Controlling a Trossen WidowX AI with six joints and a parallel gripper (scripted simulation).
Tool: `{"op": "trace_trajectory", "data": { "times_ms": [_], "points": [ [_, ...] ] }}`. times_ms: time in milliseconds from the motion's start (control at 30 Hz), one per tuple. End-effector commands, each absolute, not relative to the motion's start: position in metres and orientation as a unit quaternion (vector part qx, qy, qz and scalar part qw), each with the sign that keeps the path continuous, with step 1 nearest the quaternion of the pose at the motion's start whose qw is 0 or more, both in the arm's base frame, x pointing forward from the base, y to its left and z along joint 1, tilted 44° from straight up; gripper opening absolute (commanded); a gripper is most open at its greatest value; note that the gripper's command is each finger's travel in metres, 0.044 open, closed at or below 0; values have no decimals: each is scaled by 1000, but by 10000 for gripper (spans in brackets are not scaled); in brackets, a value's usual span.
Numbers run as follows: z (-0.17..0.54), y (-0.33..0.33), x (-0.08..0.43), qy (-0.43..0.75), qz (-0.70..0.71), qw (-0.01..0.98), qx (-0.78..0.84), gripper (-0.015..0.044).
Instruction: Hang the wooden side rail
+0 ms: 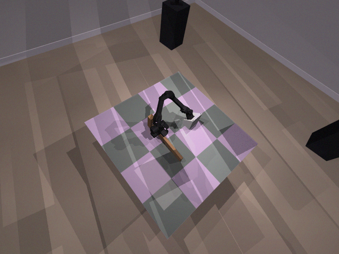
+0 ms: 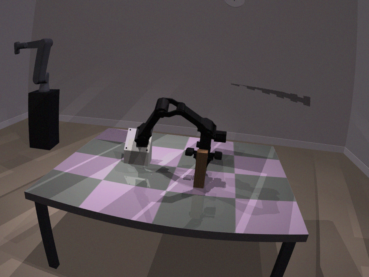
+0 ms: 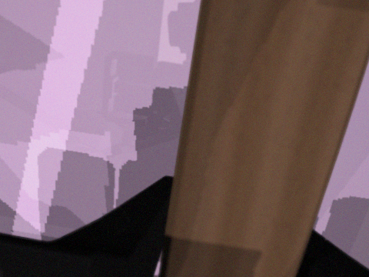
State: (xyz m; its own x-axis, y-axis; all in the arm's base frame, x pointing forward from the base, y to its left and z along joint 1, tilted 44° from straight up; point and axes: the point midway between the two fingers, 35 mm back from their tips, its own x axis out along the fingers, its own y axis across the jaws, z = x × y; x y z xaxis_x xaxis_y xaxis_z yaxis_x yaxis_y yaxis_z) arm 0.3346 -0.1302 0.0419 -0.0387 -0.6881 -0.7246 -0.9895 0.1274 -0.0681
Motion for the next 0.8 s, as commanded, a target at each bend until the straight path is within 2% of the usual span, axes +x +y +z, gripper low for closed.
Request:
{"op": "trace_trajectory", "data": {
  "times_ms": [0, 767],
  "points": [
    [46, -131, 336, 678, 234, 319, -619, 0],
    [48, -133, 335, 678, 234, 319, -619, 0]
  ]
}}
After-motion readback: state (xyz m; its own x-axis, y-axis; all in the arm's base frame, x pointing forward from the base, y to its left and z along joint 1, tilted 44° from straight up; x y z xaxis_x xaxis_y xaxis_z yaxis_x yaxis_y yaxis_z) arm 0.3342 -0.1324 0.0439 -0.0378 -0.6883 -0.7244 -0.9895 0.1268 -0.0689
